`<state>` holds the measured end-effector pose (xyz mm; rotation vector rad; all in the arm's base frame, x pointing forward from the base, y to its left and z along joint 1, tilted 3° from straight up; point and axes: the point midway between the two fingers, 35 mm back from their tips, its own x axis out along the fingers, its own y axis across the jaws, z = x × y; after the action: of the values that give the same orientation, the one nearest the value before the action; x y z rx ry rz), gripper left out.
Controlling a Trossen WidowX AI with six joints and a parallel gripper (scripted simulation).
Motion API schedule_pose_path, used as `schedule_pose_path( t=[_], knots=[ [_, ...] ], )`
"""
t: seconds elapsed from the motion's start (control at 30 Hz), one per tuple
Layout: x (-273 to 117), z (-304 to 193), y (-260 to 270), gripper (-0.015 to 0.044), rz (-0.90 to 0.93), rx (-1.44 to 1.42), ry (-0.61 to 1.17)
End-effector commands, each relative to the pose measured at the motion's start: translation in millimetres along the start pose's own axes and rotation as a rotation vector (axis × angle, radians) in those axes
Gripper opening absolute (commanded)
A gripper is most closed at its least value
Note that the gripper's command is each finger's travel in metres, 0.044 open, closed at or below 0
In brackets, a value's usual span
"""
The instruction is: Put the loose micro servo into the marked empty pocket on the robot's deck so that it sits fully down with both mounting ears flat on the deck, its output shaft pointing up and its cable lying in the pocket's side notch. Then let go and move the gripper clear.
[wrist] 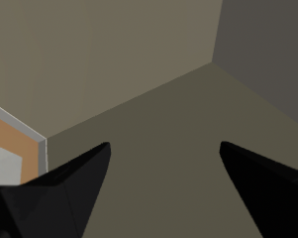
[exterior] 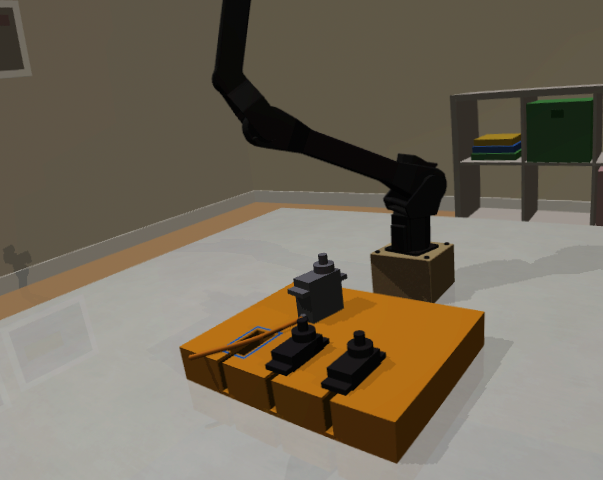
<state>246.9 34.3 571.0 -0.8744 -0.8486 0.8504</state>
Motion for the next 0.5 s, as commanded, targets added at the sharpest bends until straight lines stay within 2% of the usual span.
schedule_pose_path(
  t=[0.0, 0.47],
  knots=[
    [0, 1, 0, 0.0374, -0.002, -0.002, -0.001],
    [-12, 37, -7, 0.0006, -0.072, -0.040, 0.008]
  ],
)
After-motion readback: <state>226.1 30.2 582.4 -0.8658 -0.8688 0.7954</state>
